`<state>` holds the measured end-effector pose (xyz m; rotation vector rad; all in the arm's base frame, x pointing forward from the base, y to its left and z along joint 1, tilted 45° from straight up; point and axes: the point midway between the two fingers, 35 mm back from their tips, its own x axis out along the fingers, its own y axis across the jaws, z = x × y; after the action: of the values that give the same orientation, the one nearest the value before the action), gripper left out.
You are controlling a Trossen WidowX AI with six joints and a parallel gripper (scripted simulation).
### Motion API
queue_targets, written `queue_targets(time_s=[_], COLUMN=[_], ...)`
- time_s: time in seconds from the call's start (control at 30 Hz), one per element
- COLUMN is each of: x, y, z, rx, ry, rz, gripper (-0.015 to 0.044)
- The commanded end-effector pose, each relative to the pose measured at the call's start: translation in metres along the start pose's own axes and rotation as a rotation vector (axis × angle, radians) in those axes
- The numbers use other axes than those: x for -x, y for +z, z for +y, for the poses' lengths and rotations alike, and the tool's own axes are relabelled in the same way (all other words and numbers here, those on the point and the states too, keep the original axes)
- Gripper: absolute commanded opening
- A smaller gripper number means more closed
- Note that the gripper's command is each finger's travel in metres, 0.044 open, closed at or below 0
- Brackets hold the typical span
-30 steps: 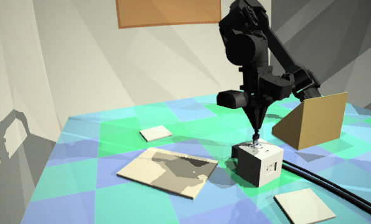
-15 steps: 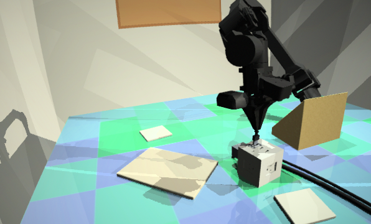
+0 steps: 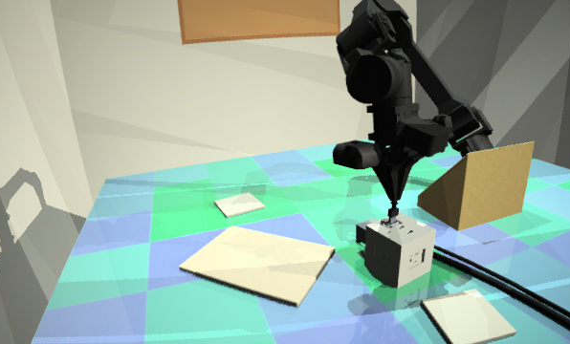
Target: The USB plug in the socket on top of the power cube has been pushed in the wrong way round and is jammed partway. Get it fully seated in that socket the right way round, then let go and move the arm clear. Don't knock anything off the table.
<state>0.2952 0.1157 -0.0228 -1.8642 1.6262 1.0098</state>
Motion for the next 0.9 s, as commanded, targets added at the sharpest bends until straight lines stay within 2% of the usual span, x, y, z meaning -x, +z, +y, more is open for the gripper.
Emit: queue_targets(time_s=[0.0, 0.87], x=[-0.0014, -0.0045], y=[-0.0001, -0.0004], z=[0.0007, 0.0007], rx=[0.005, 0.005], ry=[0.002, 0.002], rz=[0.001, 0.001], gripper=[0.0000, 0.0000])
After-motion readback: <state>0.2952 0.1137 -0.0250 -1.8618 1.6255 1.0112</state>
